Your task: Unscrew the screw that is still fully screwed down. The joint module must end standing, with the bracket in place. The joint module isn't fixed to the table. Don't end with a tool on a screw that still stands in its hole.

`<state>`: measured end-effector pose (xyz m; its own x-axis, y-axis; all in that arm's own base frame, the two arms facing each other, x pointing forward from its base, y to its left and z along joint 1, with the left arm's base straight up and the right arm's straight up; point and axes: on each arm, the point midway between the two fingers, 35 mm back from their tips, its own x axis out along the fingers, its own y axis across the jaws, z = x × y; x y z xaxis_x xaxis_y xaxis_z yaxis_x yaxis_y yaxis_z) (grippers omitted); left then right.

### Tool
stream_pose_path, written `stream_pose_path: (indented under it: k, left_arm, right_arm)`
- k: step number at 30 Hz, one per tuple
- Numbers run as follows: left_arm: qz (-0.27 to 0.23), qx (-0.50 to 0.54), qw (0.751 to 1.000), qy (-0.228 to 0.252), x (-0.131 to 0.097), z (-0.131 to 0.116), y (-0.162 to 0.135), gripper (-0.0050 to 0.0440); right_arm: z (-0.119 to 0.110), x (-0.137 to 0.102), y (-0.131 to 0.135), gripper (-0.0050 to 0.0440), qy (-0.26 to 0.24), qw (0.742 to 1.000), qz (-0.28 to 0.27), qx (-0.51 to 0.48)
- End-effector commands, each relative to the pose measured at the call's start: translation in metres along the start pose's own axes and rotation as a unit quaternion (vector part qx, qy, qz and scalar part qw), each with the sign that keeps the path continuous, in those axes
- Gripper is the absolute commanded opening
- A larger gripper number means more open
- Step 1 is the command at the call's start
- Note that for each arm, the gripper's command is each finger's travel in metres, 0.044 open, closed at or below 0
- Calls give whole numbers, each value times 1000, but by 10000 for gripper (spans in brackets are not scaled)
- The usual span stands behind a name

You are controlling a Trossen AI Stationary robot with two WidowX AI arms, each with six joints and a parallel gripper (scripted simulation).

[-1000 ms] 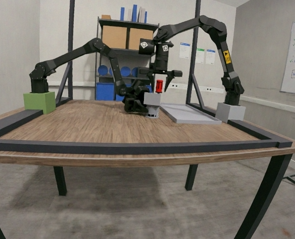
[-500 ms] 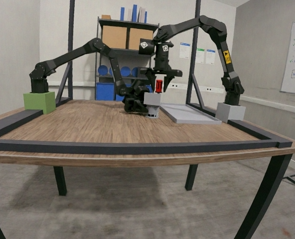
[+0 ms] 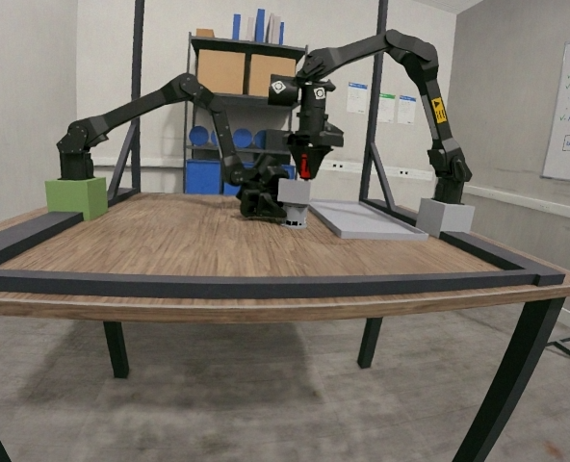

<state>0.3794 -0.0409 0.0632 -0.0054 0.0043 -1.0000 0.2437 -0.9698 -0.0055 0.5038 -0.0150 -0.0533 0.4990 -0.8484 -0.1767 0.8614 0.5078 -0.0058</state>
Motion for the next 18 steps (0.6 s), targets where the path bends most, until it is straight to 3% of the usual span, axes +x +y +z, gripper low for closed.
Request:
stream_pose_path:
  k: [1, 18]
  left_arm:
    - [11, 29, 999, 19, -13, -3, 2, 250]
    - [8, 54, 998, 17, -11, -4, 2, 250]
  right_arm:
    - [15, 2, 5, 245, -6, 1000, 0, 17]
    - [15, 2, 5, 245, -6, 1000, 0, 17]
